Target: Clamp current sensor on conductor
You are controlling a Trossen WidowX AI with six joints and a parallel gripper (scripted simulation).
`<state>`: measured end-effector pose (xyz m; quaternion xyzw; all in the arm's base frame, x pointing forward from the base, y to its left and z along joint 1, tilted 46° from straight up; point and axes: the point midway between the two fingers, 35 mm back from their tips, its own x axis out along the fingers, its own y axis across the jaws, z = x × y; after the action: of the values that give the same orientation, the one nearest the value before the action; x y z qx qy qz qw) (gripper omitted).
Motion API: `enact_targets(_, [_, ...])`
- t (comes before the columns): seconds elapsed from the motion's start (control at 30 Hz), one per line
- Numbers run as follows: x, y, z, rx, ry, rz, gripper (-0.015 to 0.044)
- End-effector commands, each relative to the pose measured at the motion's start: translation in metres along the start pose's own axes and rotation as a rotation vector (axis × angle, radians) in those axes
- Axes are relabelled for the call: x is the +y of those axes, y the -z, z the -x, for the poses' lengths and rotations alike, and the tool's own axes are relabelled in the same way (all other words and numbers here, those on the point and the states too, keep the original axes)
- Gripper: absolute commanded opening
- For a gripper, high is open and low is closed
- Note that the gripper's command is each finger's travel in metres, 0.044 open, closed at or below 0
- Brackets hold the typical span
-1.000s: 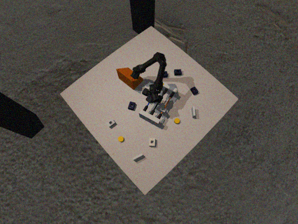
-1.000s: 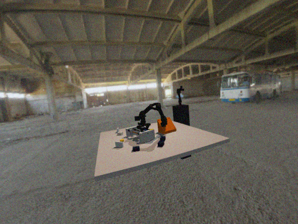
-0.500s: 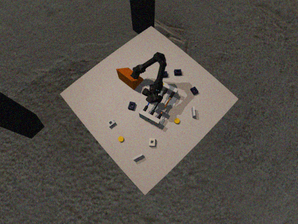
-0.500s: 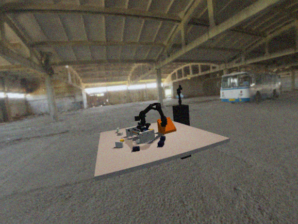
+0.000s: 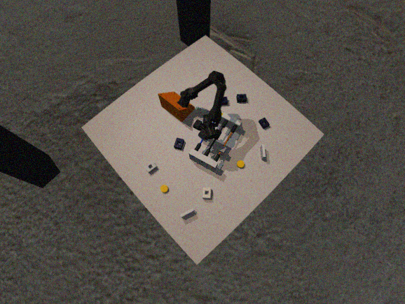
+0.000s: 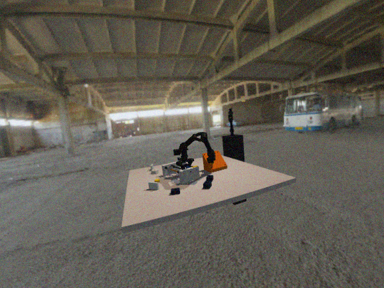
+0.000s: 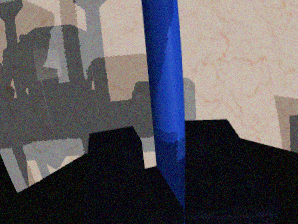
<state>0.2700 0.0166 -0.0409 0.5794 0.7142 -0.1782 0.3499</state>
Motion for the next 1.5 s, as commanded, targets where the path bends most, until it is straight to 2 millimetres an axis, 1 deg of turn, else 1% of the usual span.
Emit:
enact_targets(0.0, [-0.0002,-0.0001,0.0006,0.000,0.000,0.000,0.0000])
enact_targets(1.23, [0.0000,0.0000,0.0003,0.000,0.000,0.000,0.0000])
enact_targets(1.47, [0.0001,-0.0002,0.0082,0.001,-0.001,-0.001,0.0000])
